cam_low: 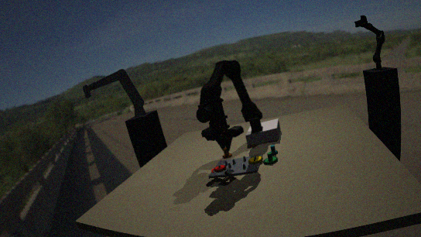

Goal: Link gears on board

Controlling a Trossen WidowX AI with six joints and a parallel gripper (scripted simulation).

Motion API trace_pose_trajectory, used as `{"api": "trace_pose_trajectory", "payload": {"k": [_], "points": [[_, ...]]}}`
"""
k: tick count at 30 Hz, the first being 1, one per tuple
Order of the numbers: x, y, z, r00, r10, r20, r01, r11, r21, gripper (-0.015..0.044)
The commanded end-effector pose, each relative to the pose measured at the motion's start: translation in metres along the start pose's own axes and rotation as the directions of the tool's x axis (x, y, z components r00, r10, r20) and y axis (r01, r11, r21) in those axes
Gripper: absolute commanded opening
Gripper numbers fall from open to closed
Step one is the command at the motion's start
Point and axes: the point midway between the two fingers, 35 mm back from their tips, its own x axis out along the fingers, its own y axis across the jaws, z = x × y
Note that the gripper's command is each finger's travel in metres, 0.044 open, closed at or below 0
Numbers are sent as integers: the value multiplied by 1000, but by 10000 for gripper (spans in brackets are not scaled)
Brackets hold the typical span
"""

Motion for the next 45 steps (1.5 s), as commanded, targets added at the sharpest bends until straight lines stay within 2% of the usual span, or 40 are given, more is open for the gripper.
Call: {"api": "trace_pose_trajectory", "payload": {"k": [1, 8, 15, 34, 39, 45], "points": [[4, 0, 0, 1000, 2, 0, -2, 998, -57, 0], [14, 0, 0, 1000, 2, 0, -2, 983, -184, 0], [24, -1, 0, 1000, 2, 0, -2, 986, -166, 0], [42, 0, 0, 1000, 2, 0, -2, 962, 272, 0], [43, 0, 0, 1000, 2, 0, -2, 973, 230, 0], [44, 1, 0, 1000, 2, 0, -2, 995, 98, 0]]}}
